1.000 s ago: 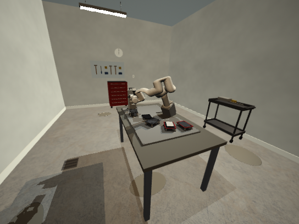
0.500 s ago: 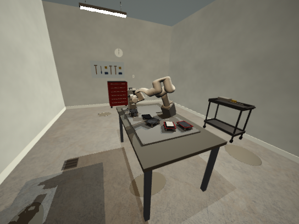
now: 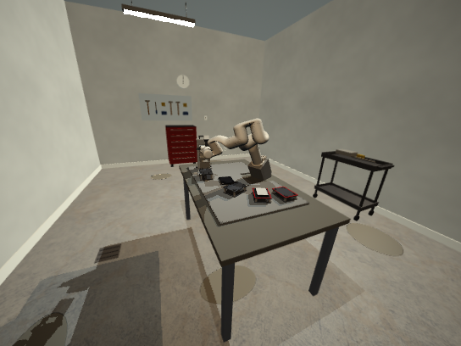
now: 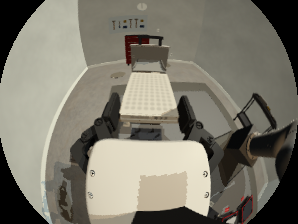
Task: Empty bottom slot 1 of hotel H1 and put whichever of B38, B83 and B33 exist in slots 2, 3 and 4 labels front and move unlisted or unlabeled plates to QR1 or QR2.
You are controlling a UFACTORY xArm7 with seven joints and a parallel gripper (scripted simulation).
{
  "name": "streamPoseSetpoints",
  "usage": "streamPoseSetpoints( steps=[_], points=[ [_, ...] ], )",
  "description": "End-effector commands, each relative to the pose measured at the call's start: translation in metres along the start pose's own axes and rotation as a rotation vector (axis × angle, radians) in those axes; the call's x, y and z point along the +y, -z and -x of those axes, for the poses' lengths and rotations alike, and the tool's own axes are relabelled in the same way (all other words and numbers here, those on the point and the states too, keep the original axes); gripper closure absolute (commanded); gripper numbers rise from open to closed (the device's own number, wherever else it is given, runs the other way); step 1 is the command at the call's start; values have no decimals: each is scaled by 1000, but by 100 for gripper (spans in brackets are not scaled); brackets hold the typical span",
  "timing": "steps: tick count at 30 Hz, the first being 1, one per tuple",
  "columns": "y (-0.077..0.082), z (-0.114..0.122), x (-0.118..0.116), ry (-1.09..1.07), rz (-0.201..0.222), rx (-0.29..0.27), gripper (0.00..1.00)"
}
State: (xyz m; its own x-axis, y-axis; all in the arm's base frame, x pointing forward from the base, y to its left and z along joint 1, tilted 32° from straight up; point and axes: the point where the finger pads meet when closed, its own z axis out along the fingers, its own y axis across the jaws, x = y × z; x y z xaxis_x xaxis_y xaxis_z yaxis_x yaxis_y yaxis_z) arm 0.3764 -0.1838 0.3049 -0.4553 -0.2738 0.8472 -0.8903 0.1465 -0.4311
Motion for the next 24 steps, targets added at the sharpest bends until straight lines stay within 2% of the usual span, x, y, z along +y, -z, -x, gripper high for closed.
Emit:
streamPoseSetpoints(
  steps=[1,24],
  points=[
    [-7,-1,0,-3,1,0,100],
    [-32,-1,0,-3,1,0,100]
  ],
)
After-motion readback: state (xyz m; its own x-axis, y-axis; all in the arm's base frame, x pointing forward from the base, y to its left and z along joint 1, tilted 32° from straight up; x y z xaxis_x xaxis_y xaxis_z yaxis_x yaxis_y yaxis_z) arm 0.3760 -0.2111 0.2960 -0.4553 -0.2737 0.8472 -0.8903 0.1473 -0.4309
